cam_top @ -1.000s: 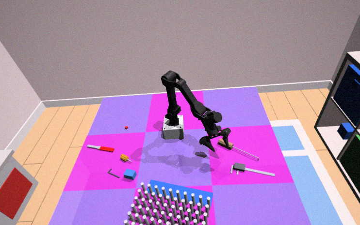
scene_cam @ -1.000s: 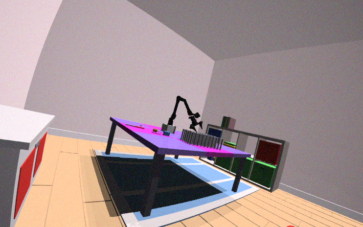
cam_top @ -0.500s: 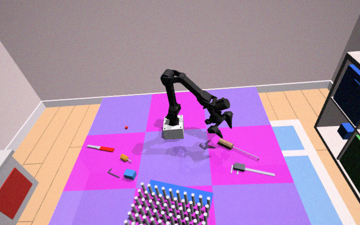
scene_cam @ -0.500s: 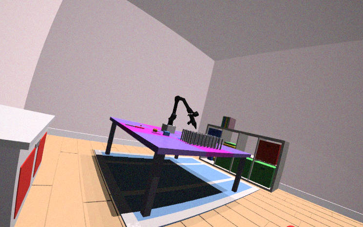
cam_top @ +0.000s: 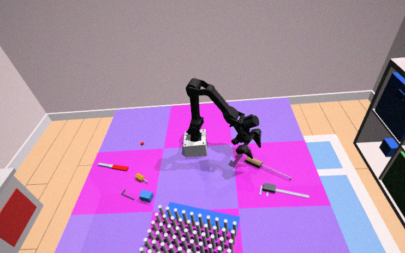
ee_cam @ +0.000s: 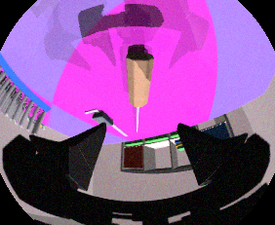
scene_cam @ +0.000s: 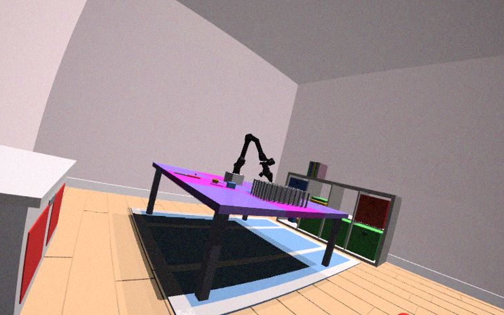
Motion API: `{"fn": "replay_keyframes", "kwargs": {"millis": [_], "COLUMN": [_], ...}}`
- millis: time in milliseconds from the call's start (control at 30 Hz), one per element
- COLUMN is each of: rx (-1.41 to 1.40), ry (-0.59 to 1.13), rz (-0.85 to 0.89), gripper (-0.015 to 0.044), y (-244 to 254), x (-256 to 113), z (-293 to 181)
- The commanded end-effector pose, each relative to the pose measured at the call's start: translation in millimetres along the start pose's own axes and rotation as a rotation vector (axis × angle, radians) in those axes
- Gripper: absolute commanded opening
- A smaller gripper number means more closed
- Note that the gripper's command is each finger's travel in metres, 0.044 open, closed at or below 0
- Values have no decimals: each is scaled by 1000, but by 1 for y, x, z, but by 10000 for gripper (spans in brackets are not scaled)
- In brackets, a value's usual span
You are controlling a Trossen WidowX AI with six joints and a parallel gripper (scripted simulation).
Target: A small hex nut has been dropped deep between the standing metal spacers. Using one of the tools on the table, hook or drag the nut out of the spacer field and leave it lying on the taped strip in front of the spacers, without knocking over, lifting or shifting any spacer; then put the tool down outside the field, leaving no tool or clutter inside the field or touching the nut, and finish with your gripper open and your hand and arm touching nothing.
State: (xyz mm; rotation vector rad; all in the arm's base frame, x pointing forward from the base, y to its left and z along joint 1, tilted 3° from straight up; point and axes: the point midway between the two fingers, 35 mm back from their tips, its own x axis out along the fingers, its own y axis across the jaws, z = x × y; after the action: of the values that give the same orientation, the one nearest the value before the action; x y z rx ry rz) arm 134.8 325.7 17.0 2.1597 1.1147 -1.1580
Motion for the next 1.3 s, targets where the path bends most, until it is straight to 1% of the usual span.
{"fn": "replay_keyframes", "kwargs": {"millis": [0, 333, 533, 900, 1267], "rx": [-6, -6, -6, -6, -4], "ry": [-9, -9, -9, -9, -11], "rz": [-1, -1, -1, -1, 0], "gripper": [440, 440, 282, 280, 280], "y": [1, 3, 3, 3, 3], "x": [10, 10, 10, 11, 27], "z": [11, 11, 11, 12, 20]}}
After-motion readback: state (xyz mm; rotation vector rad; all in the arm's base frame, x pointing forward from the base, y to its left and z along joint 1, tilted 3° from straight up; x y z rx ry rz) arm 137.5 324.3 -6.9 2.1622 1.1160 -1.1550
